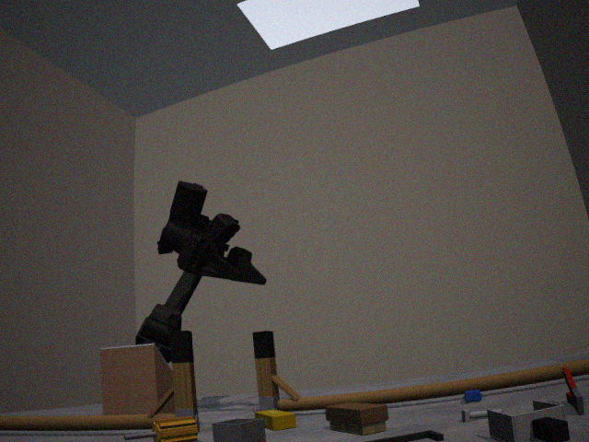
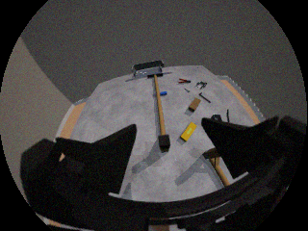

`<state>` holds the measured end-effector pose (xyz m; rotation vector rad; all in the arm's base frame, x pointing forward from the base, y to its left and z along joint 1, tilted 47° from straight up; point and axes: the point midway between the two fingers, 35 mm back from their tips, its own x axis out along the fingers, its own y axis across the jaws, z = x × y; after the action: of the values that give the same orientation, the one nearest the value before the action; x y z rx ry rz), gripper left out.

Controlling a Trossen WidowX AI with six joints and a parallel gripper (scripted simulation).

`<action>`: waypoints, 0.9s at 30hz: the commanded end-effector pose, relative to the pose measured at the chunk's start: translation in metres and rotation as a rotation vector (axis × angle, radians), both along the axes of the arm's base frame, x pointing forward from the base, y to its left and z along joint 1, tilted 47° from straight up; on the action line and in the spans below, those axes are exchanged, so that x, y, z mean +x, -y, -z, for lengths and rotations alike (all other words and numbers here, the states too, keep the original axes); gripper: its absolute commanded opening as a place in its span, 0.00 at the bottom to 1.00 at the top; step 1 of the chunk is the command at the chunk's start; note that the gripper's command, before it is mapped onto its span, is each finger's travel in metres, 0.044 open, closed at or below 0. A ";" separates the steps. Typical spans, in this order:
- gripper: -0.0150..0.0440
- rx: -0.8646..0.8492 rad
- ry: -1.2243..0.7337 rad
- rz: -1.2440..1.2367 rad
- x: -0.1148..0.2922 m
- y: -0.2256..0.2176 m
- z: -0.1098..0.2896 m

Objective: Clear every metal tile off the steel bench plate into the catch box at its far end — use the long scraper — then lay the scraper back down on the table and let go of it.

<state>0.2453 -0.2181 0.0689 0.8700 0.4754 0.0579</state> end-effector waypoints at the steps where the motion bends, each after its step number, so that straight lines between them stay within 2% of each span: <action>1: 1.00 -0.014 0.059 0.053 -0.007 0.019 -0.020; 27: 1.00 -0.096 0.331 0.270 -0.084 0.089 -0.124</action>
<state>0.1724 -0.3017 0.1767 0.8275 0.0845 -0.0629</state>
